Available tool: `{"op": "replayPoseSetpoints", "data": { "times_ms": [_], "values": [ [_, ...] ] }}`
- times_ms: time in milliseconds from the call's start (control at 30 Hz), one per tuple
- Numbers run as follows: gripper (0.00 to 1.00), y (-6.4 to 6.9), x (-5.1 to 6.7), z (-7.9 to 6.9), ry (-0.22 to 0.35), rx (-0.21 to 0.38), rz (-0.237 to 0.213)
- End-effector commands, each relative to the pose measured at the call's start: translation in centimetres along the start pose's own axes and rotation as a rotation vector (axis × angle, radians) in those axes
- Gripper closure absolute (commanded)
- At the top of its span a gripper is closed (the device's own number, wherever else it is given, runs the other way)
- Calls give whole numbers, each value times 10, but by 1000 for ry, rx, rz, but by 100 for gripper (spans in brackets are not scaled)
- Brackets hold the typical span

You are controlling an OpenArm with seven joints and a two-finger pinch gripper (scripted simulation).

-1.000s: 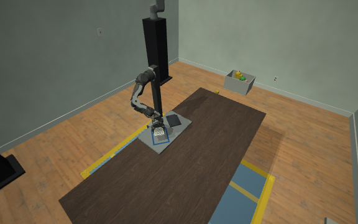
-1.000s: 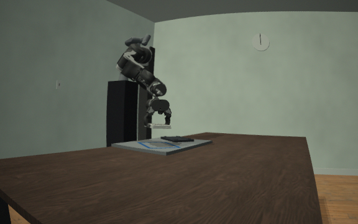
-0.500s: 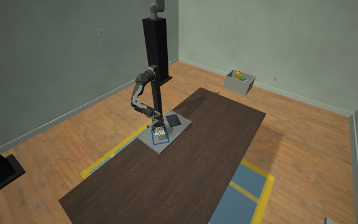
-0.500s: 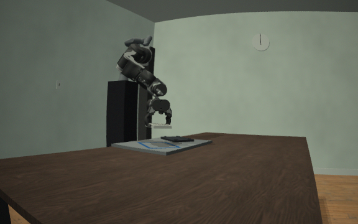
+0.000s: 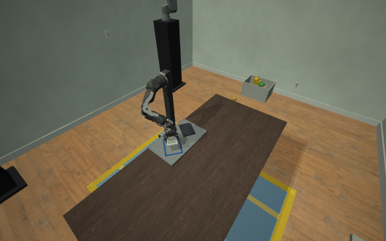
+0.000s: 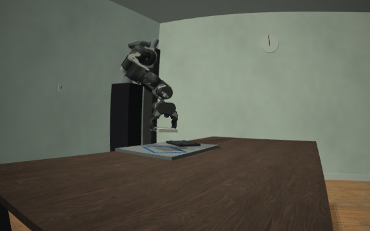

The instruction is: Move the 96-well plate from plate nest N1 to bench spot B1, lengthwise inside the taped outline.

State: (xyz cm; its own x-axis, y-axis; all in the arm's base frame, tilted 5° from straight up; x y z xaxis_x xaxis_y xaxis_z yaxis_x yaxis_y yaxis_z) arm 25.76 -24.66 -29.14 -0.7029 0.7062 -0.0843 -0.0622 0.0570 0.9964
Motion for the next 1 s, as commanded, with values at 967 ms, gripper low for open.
{"op": "replayPoseSetpoints", "data": {
  "times_ms": [967],
  "values": [
    [100, -63, 5, 1, 3, 0, 2]
  ]
}}
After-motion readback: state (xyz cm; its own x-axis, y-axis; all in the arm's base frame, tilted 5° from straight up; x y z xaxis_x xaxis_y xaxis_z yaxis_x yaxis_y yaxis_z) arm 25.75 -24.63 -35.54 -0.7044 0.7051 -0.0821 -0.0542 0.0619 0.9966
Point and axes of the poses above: the point where the finger pads meet when closed, its own y axis back along the fingers, its own z axis across the jaws, x = y × z, the point moved 7 cm from there along y, back along the fingers, and after that the axes turned 4 degrees about -y, right-handed, at the moved point
